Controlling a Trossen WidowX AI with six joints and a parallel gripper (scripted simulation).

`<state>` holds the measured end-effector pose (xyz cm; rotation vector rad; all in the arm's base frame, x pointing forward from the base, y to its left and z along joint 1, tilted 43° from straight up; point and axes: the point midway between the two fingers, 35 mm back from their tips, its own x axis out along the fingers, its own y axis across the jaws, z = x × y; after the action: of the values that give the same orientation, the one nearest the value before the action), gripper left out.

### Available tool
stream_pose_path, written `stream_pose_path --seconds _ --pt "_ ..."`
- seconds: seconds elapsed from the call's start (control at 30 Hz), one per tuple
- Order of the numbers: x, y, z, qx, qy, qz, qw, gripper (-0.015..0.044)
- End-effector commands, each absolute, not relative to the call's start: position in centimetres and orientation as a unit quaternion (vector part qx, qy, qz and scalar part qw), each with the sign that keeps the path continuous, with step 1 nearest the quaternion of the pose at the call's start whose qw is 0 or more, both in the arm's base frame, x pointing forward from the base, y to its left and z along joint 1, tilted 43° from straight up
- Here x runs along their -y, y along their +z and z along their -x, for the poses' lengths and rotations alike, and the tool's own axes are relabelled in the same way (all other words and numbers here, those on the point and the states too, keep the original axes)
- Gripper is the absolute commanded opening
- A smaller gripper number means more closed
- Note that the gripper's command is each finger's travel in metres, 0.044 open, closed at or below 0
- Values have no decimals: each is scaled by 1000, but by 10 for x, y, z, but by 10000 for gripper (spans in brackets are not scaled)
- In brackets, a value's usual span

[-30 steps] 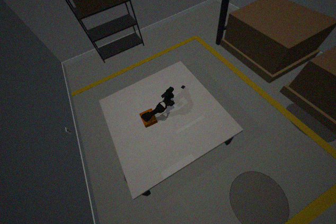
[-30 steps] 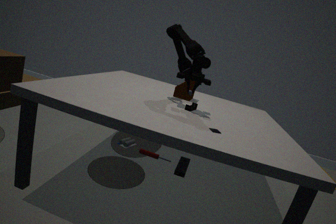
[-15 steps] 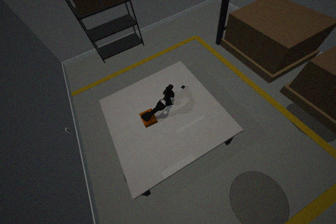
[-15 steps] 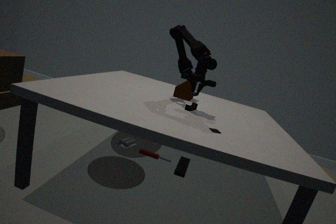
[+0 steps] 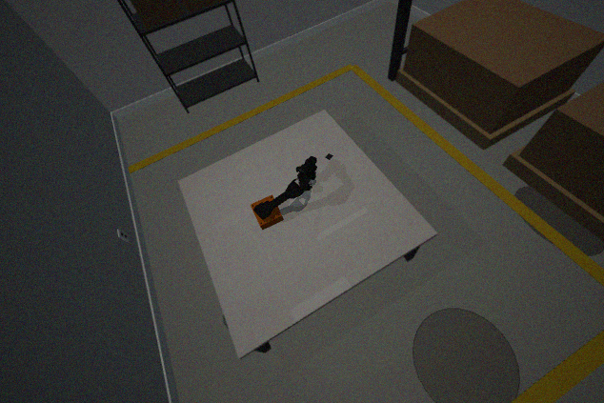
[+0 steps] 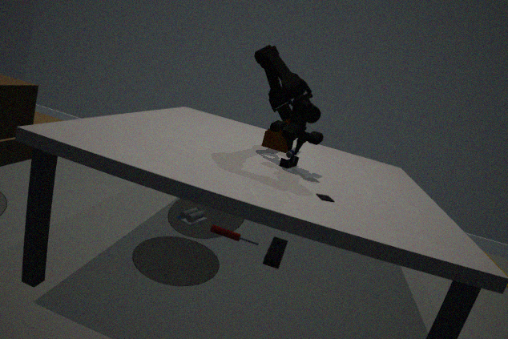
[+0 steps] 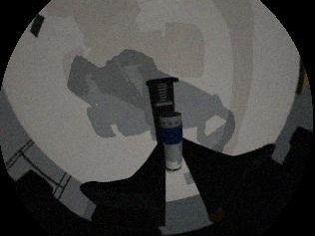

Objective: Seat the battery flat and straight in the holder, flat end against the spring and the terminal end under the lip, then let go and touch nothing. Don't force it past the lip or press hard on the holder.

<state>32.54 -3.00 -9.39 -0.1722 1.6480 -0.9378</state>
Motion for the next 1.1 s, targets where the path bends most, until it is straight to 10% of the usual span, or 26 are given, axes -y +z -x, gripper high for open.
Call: stream_pose_path --seconds 0.0,1.07 --pt "30 -97 -324 -714 -399 72 570 69" --pt "40 -105 -330 -763 -405 35 502 69"
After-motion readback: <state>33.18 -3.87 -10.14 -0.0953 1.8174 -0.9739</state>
